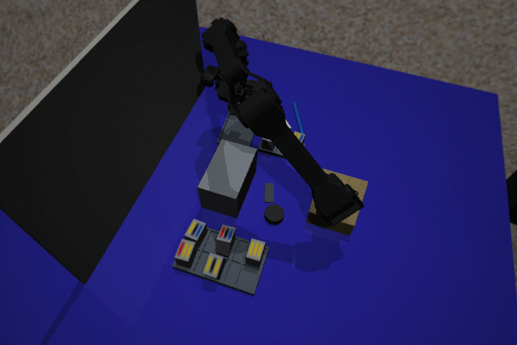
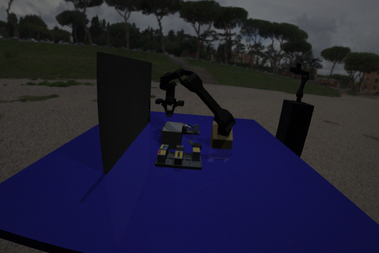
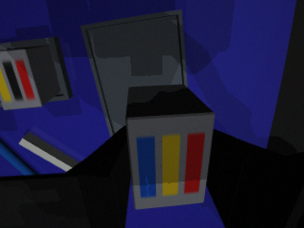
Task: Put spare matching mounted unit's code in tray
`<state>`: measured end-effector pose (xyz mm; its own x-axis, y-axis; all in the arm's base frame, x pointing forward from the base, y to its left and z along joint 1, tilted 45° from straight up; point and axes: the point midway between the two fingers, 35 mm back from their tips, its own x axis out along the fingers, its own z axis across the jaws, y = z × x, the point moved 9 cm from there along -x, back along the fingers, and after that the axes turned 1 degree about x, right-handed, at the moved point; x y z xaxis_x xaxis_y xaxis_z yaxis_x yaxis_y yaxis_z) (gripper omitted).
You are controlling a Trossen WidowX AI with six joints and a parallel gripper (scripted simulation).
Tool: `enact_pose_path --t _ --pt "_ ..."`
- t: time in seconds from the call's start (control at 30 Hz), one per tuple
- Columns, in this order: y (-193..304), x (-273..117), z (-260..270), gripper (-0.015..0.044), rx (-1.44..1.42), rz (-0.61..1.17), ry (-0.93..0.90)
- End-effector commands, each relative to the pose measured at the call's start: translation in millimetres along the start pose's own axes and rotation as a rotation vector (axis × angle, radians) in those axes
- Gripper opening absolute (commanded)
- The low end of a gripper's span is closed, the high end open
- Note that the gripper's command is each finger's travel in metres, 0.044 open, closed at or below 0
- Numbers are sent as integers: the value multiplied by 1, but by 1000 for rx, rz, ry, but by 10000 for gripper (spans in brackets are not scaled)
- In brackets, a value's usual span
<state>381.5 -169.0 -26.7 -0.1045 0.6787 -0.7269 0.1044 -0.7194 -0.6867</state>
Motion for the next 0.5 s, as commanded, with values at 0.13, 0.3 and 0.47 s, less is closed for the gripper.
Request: enact_pose_path --t 0.13,0.3,0.47 --pt "0 9 0 0 4 -5 0" --pt "0 14 0 0 4 -5 0" --pt "0 18 0 0 4 -5 0"
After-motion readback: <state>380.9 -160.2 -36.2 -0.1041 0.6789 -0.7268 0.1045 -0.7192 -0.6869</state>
